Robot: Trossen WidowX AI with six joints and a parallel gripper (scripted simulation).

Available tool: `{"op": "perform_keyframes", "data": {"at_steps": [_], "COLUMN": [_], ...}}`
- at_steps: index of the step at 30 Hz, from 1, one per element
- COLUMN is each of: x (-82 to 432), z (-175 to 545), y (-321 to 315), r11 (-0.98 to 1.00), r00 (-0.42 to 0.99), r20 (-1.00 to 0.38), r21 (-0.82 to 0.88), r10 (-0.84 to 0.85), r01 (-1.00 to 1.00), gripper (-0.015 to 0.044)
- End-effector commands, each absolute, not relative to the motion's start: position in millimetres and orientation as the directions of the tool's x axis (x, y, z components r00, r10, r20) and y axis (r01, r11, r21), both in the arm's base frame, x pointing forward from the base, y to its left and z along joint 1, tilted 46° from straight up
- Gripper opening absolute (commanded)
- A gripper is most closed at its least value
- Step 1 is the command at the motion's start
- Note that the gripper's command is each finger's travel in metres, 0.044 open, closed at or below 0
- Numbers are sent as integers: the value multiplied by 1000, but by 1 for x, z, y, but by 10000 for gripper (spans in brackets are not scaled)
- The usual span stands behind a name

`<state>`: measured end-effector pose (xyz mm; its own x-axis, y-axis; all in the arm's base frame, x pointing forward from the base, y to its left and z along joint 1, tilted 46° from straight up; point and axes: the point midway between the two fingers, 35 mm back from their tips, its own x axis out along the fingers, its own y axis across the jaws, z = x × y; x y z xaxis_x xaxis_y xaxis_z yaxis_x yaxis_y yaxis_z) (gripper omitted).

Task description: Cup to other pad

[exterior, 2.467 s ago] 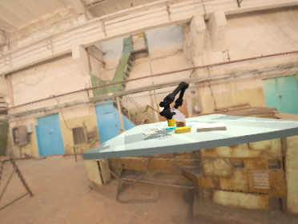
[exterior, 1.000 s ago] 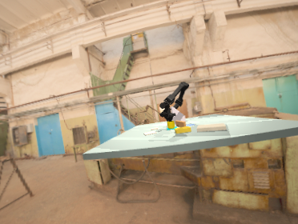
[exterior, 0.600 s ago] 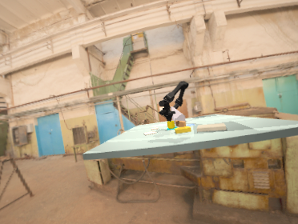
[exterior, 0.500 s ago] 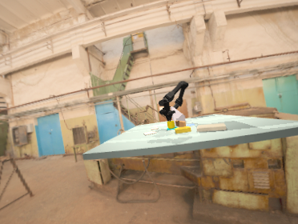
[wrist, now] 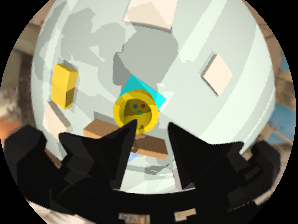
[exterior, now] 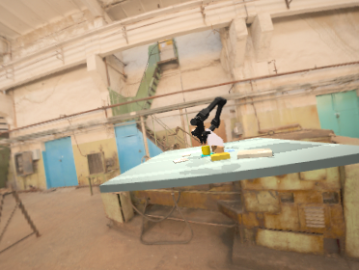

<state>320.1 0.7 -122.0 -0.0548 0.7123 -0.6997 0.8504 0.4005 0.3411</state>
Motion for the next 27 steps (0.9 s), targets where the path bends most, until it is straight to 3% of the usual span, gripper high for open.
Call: {"op": "perform_keyframes", "data": {"at_steps": [1, 6, 27], "x": [320, 321, 324], "z": [-123, -119, -83], "y": [1, -3, -43], "r11": [401, 401, 398], "r00": [-56, -56, -48], "r20": [-700, -700, -703], "r21": [340, 340, 342], "r10": [712, 712, 709], "r01": [851, 851, 851], "gripper": [304, 435, 440]}}
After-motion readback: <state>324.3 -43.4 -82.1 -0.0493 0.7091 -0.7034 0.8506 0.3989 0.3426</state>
